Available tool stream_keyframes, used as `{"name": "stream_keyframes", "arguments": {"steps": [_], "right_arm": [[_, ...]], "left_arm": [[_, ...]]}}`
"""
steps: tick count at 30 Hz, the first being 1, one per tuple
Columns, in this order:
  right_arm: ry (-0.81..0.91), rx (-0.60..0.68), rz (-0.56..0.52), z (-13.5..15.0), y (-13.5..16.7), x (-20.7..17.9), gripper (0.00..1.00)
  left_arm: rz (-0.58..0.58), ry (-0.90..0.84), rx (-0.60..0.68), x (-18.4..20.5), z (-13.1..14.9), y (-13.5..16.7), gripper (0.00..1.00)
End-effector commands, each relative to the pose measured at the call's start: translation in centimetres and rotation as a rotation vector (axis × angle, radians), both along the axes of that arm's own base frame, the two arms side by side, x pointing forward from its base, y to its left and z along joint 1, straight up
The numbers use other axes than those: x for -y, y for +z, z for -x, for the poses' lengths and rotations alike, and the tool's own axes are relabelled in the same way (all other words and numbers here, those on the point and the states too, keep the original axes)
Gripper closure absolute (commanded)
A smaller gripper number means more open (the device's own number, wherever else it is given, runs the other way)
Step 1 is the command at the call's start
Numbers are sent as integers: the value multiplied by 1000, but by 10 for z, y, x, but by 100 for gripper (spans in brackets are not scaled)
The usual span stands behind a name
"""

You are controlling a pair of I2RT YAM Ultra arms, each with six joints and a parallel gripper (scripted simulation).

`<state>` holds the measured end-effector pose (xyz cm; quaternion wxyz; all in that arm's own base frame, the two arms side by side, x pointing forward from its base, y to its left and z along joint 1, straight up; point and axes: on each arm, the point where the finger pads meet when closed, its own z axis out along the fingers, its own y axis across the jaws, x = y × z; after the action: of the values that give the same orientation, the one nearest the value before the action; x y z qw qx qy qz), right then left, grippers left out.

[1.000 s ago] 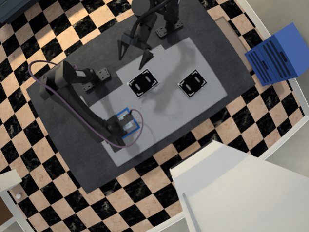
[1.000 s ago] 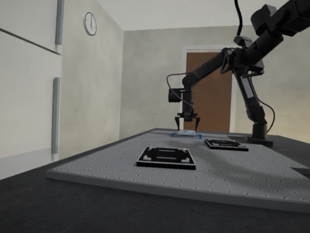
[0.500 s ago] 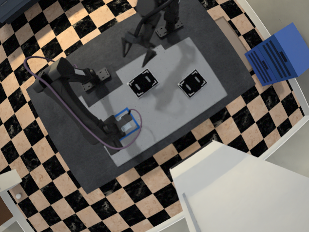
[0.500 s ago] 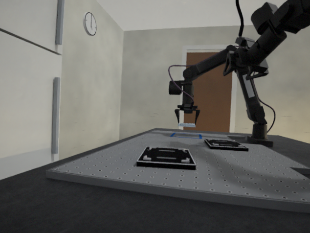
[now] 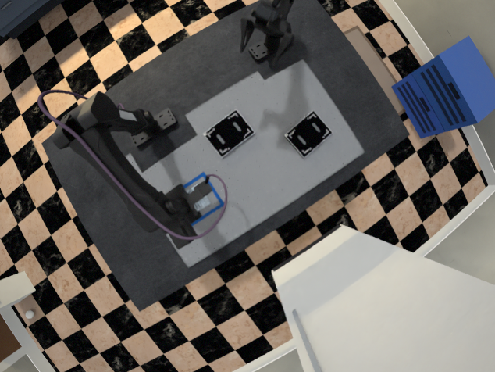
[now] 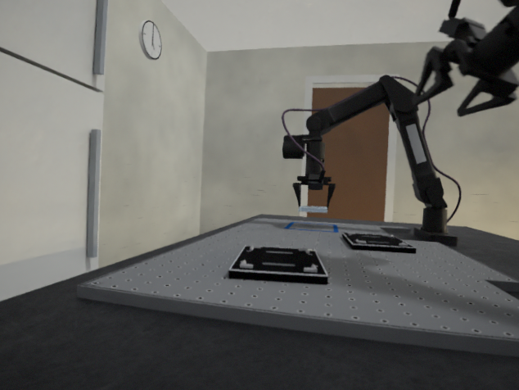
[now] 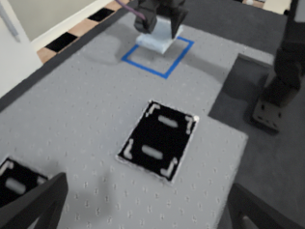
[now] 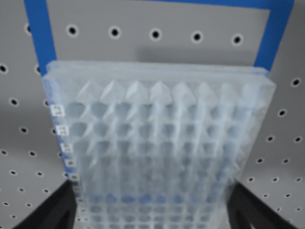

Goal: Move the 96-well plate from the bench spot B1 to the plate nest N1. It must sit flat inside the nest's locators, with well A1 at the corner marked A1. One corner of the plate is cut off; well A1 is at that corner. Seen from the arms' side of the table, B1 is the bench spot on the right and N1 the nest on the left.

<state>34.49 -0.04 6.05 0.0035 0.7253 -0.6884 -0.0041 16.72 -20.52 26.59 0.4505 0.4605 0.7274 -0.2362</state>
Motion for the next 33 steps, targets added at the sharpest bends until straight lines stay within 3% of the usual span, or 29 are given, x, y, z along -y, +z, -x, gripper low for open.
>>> {"name": "stream_keyframes", "arguments": {"steps": [1, 8, 15, 25, 27, 33], "right_arm": [[4, 24, 0, -5, 8, -1, 21], [4, 24, 0, -5, 8, -1, 21], [-36, 45, -1, -3, 8, -11, 21], [-79, 35, -10, 61, 7, -113, 21], [-79, 35, -10, 61, 7, -113, 21], [-40, 19, -6, 104, 7, -172, 21]], "left_arm": [[-24, -67, -48, -36, 45, -22, 0], [20, -133, -3, -53, 94, -39, 0], [32, -161, 14, -56, 107, -45, 0], [41, -221, 29, -54, 119, -47, 0], [41, -221, 29, -54, 119, -47, 0], [42, -250, 30, -53, 124, -48, 0]]}}
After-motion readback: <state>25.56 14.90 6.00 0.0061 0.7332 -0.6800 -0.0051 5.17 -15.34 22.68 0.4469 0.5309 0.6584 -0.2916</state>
